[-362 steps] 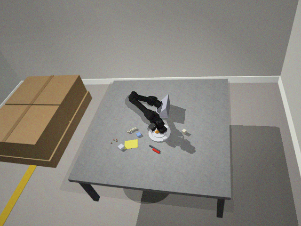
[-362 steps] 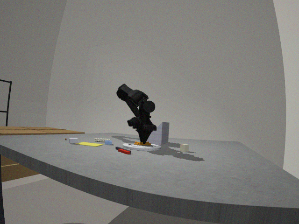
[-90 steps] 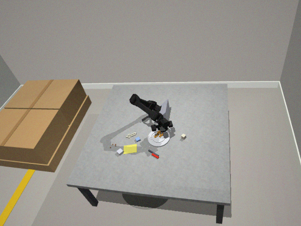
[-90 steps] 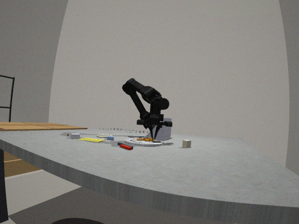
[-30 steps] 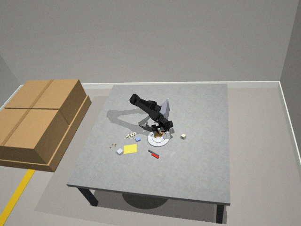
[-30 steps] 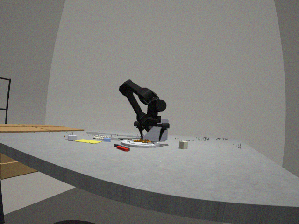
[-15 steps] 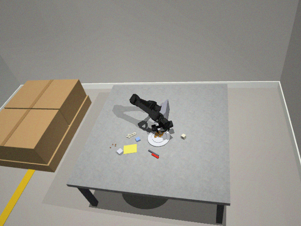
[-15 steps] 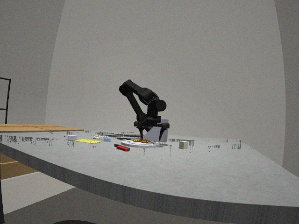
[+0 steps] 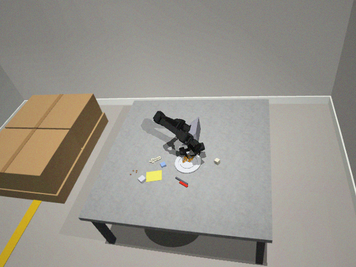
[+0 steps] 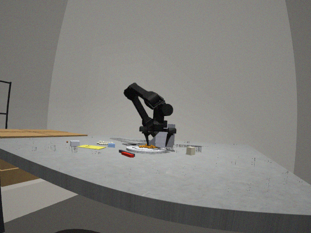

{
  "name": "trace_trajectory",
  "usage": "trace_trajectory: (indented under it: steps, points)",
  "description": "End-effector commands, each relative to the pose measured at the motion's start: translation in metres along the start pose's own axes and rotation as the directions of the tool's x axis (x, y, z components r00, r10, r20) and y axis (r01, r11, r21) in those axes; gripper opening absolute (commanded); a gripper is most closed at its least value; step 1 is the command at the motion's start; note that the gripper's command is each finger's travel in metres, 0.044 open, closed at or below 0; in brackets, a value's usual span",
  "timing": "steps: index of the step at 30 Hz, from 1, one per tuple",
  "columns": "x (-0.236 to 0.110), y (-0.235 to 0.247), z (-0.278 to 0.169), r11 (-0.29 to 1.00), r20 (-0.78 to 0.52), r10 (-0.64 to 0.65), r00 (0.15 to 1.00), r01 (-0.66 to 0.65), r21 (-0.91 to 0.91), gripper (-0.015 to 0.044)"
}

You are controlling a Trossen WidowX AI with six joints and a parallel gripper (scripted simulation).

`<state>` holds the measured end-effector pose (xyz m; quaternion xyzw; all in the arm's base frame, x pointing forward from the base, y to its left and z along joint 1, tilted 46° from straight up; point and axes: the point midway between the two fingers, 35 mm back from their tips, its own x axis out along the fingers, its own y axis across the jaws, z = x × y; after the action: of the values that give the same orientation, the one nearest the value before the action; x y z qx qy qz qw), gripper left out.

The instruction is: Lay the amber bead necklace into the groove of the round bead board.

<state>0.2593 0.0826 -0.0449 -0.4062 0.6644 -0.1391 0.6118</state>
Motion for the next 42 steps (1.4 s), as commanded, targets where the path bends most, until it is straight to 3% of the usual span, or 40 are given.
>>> trace_trajectory:
  steps: [1,13,21,42]
  points:
    - [0.0,0.0,0.0,1.0,0.0,0.001,1.0,-0.001,0.001,0.044]
    - [0.0,0.0,0.0,1.0,0.0,0.001,1.0,-0.001,0.014,0.0433]
    - [-0.033,-0.009,0.008,0.853,-0.005,0.004,1.0,-0.001,0.523,0.038]
    - [-0.027,-0.008,0.01,0.845,0.003,0.007,1.0,-0.008,0.535,0.024]
